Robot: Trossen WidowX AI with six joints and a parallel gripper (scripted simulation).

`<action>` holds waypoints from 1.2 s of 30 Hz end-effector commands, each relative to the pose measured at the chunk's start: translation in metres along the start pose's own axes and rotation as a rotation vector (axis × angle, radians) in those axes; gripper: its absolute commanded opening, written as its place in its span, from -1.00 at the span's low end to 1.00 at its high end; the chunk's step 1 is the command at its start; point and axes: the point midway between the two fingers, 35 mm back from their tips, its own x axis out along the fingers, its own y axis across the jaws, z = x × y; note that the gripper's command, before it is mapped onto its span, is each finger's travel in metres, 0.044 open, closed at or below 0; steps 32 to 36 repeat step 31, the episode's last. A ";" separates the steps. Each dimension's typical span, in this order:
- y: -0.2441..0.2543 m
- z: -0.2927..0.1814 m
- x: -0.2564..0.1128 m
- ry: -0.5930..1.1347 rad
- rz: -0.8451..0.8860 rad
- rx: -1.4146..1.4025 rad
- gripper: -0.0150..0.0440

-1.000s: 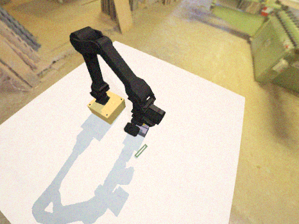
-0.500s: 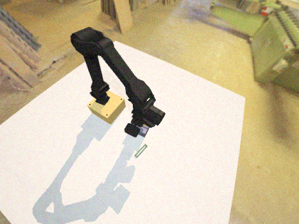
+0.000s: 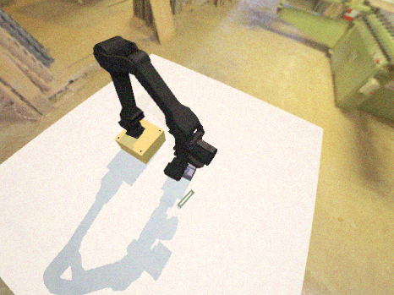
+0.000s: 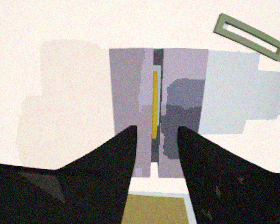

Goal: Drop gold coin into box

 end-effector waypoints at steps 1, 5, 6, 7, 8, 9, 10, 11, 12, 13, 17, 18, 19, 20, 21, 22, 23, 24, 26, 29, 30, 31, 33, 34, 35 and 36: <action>0.000 0.000 0.000 0.000 -0.001 -0.001 0.05; 0.000 0.000 0.000 0.000 -0.001 -0.001 0.05; 0.000 0.000 0.000 0.000 -0.001 -0.001 0.05; 0.000 0.000 0.000 0.000 -0.001 -0.001 0.05; 0.000 0.000 -0.001 0.000 -0.001 -0.001 0.14; 0.000 0.000 -0.004 0.000 -0.001 0.000 0.23; 0.000 0.000 -0.009 0.000 -0.001 0.000 0.32; 0.000 0.000 -0.014 0.000 -0.001 0.000 0.41; 0.000 0.000 -0.017 -0.001 -0.001 0.000 0.50; 0.000 0.000 -0.018 -0.001 -0.001 0.000 0.59; 0.000 -0.001 -0.040 0.001 0.000 0.001 0.94; 0.000 -0.002 -0.053 0.002 0.000 0.001 1.00; 0.001 -0.004 -0.060 0.003 0.000 0.001 1.00; 0.001 -0.004 -0.063 0.003 0.000 0.001 1.00; 0.001 -0.004 -0.063 0.003 0.000 0.001 1.00; 0.001 -0.004 -0.063 0.003 0.000 0.001 1.00; 0.001 -0.004 -0.063 0.003 0.000 0.001 1.00; 0.001 -0.004 -0.063 0.003 0.000 0.001 1.00; 0.001 -0.004 -0.063 0.003 0.000 0.001 1.00; 0.001 -0.004 -0.063 0.003 0.000 0.001 1.00; 0.001 -0.004 -0.063 0.003 0.000 0.001 1.00; 0.001 -0.004 -0.063 0.003 0.000 0.001 1.00; 0.001 -0.004 -0.063 0.003 0.000 0.001 1.00; 0.001 -0.004 -0.063 0.003 0.000 0.001 1.00; 0.001 -0.004 -0.063 0.003 0.000 0.001 1.00; 0.001 -0.004 -0.063 0.003 0.000 0.001 1.00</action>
